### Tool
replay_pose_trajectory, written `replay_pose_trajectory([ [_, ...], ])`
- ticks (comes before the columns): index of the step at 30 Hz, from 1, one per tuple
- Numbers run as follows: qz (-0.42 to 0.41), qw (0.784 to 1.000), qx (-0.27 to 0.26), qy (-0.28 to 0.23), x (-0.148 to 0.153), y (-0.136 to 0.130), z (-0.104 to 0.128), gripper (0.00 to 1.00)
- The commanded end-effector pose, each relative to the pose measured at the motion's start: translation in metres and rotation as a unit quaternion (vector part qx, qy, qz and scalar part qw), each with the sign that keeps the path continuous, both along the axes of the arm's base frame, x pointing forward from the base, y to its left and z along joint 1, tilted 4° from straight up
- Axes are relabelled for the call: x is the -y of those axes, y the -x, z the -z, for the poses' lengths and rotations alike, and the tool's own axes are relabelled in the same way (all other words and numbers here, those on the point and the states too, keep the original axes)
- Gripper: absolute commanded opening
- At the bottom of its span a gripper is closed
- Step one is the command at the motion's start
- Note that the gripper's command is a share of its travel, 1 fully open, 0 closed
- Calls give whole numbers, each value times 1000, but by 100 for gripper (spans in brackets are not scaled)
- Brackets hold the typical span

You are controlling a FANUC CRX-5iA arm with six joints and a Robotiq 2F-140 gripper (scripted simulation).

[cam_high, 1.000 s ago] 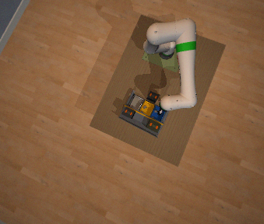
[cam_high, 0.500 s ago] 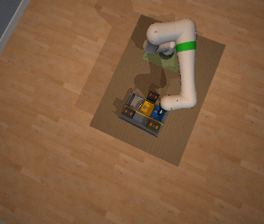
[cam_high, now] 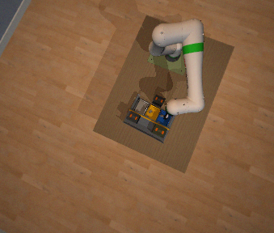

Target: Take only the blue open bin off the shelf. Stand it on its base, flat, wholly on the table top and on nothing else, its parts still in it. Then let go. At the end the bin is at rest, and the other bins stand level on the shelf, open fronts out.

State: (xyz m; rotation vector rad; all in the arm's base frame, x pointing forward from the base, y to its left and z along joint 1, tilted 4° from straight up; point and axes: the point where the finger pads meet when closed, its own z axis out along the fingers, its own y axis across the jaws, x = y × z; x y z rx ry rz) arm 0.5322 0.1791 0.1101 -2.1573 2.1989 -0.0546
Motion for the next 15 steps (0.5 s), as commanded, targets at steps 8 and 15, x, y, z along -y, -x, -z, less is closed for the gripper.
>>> replay_pose_trajectory([
  [8, 0, 1000, 0, 0, 0, 0, -1, 57],
  [15, 0, 1000, 0, 0, 0, -1, 5, 57],
])
